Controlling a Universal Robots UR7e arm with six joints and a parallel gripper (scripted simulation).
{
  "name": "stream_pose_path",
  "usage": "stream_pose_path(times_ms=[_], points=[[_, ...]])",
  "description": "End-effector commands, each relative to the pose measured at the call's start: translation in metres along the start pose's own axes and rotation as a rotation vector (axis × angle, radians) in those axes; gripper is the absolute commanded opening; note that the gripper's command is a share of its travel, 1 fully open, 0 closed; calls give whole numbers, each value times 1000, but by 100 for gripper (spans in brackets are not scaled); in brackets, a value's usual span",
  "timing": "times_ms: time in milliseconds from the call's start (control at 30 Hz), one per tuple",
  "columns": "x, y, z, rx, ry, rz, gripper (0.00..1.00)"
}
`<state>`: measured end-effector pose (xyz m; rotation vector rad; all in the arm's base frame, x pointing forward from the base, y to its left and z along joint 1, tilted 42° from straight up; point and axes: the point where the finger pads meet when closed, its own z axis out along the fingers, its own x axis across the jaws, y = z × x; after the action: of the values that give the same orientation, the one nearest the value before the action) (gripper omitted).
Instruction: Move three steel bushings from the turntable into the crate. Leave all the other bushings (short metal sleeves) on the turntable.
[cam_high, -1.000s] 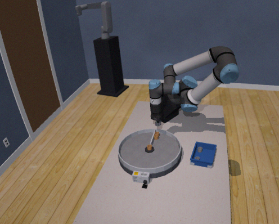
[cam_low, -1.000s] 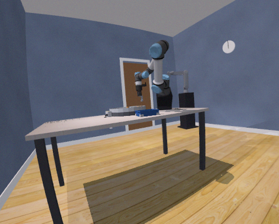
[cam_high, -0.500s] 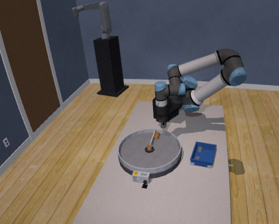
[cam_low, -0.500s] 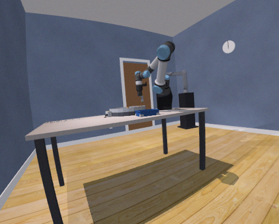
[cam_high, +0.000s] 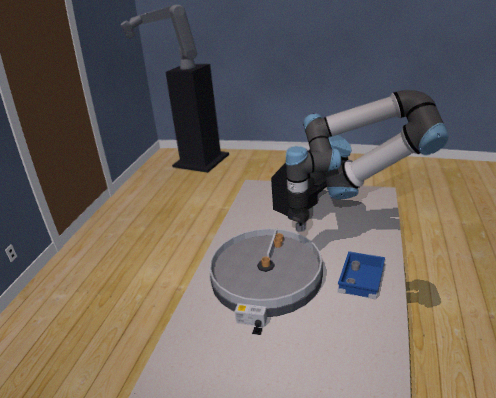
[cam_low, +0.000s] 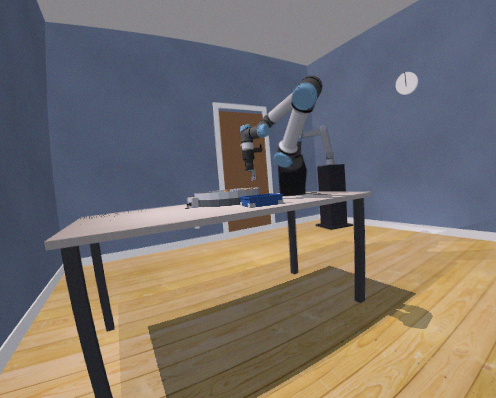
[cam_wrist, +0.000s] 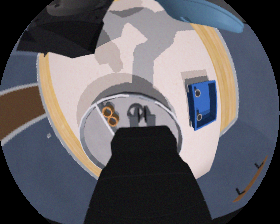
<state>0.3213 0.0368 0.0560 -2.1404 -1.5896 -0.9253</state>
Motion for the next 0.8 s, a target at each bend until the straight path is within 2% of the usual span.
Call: stream_pose_path(times_ms=[0, 300, 467, 767], points=[[19, 1, -3, 0, -4, 1, 0], [19, 1, -3, 0, -4, 1, 0], [75, 2, -3, -1, -4, 1, 0], [75, 2, -3, -1, -4, 1, 0]])
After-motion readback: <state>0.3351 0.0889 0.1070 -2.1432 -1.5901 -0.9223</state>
